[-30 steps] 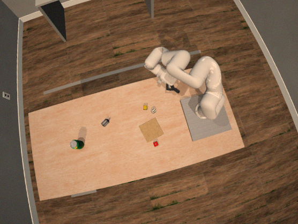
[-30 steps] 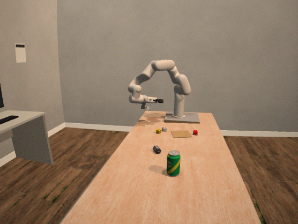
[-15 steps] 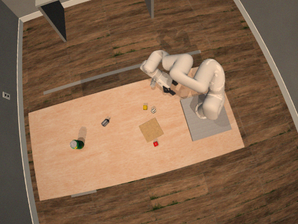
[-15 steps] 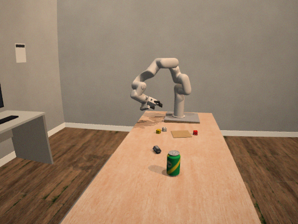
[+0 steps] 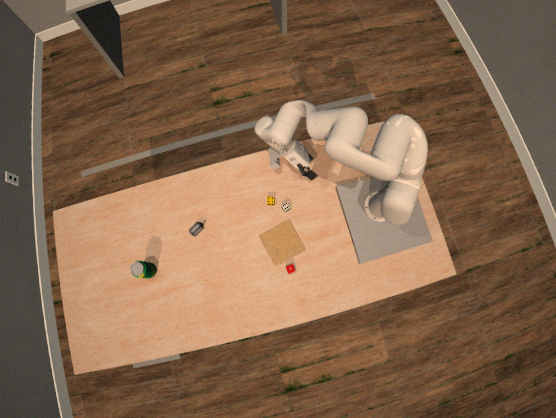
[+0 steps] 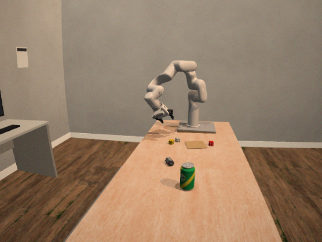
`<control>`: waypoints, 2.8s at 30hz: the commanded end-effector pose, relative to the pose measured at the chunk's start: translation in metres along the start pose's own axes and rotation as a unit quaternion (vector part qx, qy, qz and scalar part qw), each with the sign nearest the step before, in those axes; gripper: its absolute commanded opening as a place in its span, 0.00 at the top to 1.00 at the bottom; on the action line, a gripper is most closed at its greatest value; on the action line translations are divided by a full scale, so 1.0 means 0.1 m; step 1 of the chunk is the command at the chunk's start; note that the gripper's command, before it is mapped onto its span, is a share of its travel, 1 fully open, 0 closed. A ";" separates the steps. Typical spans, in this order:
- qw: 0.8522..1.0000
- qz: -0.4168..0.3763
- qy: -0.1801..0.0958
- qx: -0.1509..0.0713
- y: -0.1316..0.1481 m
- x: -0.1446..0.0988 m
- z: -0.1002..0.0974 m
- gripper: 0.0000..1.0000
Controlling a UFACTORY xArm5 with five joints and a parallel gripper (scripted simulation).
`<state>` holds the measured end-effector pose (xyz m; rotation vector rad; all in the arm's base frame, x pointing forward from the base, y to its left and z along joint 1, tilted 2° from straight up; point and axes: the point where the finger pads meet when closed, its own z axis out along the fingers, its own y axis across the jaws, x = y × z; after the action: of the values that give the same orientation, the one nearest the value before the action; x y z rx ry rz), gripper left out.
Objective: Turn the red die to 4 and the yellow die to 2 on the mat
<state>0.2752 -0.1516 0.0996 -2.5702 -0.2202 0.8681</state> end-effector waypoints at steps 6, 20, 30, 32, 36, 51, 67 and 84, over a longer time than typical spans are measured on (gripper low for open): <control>0.986 -0.116 0.072 -0.094 0.05 0.39 -0.24 0.00; 0.930 -0.261 0.137 -0.219 -0.02 0.84 -0.67 0.00; 0.873 -0.346 0.165 -0.302 -0.15 1.08 -1.00 0.00; 0.864 -0.357 0.168 -0.313 -0.18 1.11 -1.05 0.00; 0.863 -0.358 0.168 -0.315 -0.18 1.12 -1.05 0.00; 0.863 -0.358 0.168 -0.315 -0.18 1.12 -1.05 0.00; 0.863 -0.358 0.168 -0.315 0.14 1.54 -0.48 0.00; 0.863 -0.358 0.168 -0.315 0.23 1.65 -0.32 0.00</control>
<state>0.4249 -0.1367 0.0223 -2.7581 -1.4385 0.0470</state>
